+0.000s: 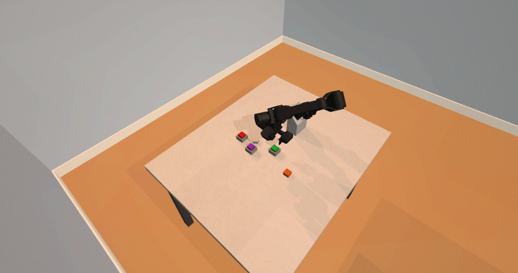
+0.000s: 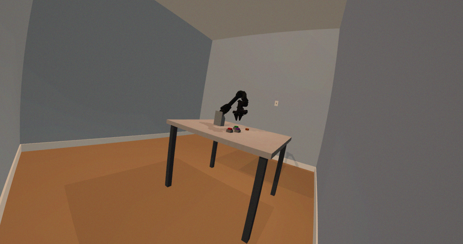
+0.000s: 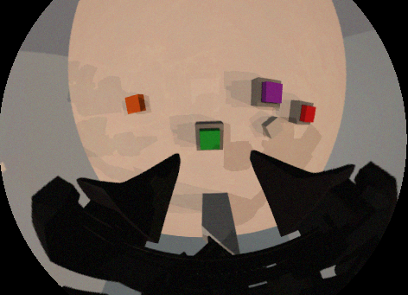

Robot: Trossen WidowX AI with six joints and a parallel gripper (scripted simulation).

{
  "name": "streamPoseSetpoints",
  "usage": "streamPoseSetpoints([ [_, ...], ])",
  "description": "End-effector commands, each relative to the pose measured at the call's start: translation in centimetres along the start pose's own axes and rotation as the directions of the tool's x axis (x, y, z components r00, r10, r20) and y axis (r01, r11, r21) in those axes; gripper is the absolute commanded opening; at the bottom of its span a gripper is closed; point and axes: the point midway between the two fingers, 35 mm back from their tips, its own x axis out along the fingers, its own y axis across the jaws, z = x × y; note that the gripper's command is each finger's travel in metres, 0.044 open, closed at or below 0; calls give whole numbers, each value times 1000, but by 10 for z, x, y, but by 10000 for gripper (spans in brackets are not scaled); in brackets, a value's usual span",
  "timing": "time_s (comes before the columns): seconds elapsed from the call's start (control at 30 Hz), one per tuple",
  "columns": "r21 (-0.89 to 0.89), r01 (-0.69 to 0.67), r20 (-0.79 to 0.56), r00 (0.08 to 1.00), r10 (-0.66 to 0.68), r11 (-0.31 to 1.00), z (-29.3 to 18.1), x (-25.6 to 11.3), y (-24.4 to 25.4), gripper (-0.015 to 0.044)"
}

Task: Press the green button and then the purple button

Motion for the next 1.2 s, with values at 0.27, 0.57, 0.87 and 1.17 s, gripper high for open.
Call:
streamPoseSetpoints([
  [0.27,14,-17,-19,1000,18,1000,-8,36,3,20],
  [0.57,14,-17,-19,1000,18,1000,-8,36,3,20],
  [0.87,14,-17,-19,1000,17,1000,-7,45,3,20],
  [1.17,14,-17,-19,1000,17,1000,-8,60,3,20],
])
